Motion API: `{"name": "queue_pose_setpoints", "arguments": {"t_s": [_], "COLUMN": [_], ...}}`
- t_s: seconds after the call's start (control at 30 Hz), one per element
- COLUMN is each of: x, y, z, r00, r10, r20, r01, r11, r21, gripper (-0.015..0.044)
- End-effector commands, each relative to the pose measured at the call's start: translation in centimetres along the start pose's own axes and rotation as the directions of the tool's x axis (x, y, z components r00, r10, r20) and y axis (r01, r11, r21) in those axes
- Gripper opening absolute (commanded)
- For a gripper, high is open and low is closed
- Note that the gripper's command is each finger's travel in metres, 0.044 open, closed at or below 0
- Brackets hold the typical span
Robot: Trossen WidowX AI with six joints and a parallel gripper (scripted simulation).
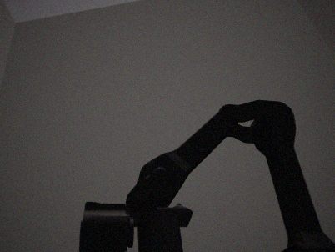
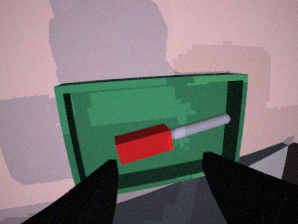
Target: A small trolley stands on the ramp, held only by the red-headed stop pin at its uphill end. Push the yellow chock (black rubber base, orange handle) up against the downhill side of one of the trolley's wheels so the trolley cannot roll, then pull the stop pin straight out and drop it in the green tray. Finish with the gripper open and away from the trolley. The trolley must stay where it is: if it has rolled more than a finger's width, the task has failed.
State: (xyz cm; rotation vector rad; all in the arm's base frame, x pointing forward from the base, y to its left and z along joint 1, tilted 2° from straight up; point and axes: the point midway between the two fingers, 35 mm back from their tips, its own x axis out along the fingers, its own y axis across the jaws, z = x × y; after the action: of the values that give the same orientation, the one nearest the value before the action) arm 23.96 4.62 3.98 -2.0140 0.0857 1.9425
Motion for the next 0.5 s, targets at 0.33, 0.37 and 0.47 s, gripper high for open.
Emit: {"name": "queue_pose_setpoints", "arguments": {"t_s": [0.33, 0.37, 0.47], "x": [-1.3, -1.7, -2.4], "y": [-0.2, -0.2, -0.2], "z": [0.1, 0.2, 0.4], "r00": [1.0, 1.0, 1.0], "r10": [-0.001, -0.002, -0.002], "r20": [0.004, 0.006, 0.007], "r01": [0.001, 0.002, 0.002], "r11": [1.0, 1.0, 1.0], "r21": [-0.001, -0.001, -0.002], "gripper": [0.034, 0.034, 0.0392]}}
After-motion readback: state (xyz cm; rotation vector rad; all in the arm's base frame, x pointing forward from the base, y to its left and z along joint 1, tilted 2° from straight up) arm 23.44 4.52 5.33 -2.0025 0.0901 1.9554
